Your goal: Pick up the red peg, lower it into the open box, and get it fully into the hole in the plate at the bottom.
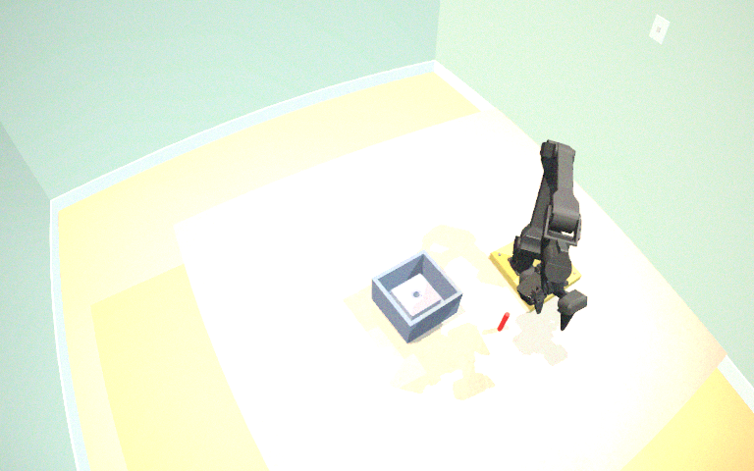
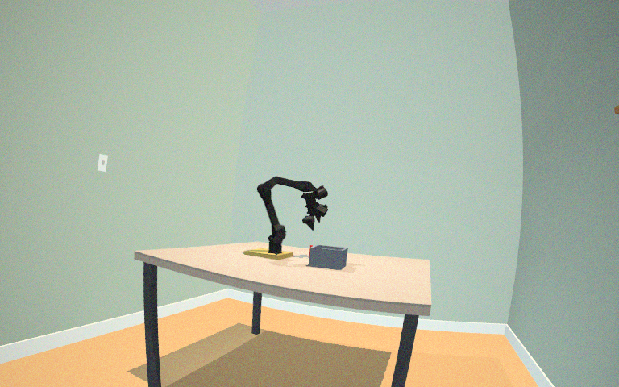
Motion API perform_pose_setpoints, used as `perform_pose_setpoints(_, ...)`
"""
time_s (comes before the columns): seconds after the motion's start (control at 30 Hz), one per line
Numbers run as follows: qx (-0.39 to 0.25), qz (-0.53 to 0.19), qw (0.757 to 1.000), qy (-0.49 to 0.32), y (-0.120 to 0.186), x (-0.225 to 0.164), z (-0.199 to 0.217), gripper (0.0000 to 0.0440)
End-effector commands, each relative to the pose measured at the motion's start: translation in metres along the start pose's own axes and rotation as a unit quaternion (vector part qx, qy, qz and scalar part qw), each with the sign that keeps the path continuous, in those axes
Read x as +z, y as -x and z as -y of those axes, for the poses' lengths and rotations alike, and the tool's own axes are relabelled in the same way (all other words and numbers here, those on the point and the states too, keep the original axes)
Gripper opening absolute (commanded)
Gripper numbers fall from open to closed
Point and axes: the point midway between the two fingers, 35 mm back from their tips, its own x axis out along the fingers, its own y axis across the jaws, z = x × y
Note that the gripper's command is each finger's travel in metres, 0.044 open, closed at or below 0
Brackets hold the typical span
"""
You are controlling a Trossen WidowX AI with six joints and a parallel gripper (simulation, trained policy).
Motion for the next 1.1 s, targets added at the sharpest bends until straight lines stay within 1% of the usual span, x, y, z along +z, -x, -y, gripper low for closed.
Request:
perform_pose_setpoints(0.0,-0.033,0.010,0.998,-0.055,-0.005,0.007,0.021,0.0440)
perform_pose_setpoints(0.27,-0.096,0.034,0.979,-0.175,-0.015,0.018,0.063,0.0440)
perform_pose_setpoints(0.57,-0.156,0.057,0.940,-0.297,-0.037,0.021,0.108,0.0440)
perform_pose_setpoints(0.77,-0.169,0.075,0.919,-0.348,-0.057,0.022,0.129,0.0440)
perform_pose_setpoints(1.07,-0.161,0.100,0.897,-0.400,-0.087,0.023,0.152,0.0438)
